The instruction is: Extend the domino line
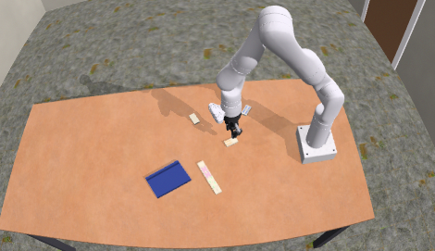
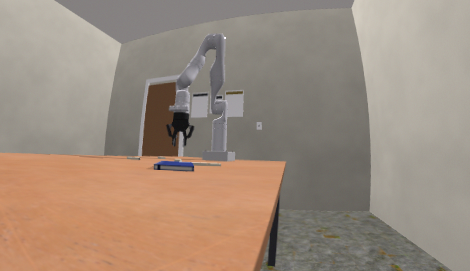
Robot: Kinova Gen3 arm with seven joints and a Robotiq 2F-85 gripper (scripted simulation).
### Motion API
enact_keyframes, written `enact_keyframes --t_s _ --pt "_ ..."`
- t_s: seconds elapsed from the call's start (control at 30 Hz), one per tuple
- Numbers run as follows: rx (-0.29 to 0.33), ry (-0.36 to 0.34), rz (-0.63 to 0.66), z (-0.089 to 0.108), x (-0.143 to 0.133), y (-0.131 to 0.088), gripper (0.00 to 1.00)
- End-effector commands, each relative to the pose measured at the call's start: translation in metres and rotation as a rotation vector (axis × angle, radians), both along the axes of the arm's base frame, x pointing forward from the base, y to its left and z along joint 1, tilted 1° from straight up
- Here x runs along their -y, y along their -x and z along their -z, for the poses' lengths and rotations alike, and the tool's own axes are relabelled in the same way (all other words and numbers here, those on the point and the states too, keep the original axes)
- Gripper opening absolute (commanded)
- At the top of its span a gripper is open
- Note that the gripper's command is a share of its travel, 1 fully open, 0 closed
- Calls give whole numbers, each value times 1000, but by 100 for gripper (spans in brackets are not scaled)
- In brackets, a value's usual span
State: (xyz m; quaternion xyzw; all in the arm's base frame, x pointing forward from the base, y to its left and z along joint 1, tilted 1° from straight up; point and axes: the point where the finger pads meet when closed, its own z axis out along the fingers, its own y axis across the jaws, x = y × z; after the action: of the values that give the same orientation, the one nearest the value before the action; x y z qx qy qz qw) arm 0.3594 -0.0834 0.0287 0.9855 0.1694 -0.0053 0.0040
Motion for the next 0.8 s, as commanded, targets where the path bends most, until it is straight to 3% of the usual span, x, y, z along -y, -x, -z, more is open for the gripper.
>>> enact_keyframes --t_s 0.0,0.77 --pt "1 0 0 0 0 0 49" --pt "1 0 1 10 0 -1 49"
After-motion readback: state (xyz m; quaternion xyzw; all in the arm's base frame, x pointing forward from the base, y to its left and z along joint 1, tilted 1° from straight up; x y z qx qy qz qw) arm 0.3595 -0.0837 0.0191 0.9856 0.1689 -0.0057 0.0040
